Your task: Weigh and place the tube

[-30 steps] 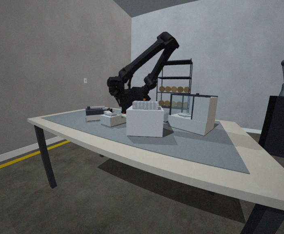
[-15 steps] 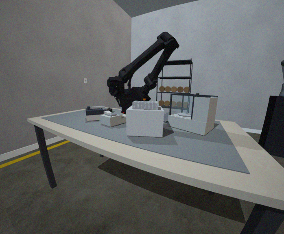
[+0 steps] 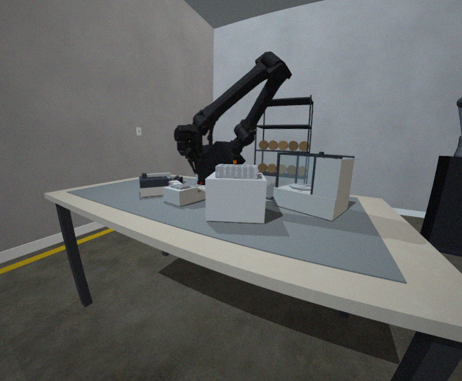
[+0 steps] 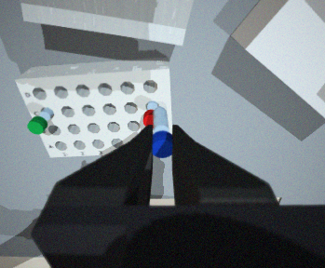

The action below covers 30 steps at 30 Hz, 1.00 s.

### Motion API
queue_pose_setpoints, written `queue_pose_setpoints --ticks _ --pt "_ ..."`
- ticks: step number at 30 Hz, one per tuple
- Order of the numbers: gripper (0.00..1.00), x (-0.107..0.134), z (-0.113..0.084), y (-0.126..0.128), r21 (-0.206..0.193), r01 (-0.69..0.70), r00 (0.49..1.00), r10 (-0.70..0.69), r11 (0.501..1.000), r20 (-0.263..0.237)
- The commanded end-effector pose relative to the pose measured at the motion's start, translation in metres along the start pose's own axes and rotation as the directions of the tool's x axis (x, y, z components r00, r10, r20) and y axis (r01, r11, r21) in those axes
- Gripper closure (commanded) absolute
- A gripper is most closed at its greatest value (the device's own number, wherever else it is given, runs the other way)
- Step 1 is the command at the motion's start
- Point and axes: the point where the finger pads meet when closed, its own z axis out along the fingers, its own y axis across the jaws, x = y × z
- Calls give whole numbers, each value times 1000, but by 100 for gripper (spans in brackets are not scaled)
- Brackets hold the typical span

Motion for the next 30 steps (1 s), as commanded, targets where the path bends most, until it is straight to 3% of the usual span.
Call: queue_pose_setpoints --ticks 1,10,11,30 --pt "91 -7 -5 -2 5 12 1000 -12 1000 13" --pt "91 -7 -5 -2 5 12 1000 -12 1000 13" --pt "91 -17 -15 -5 14 20 999 -20 1000 36" --pt "91 -18 -46 -6 18 23 999 -23 1000 38"
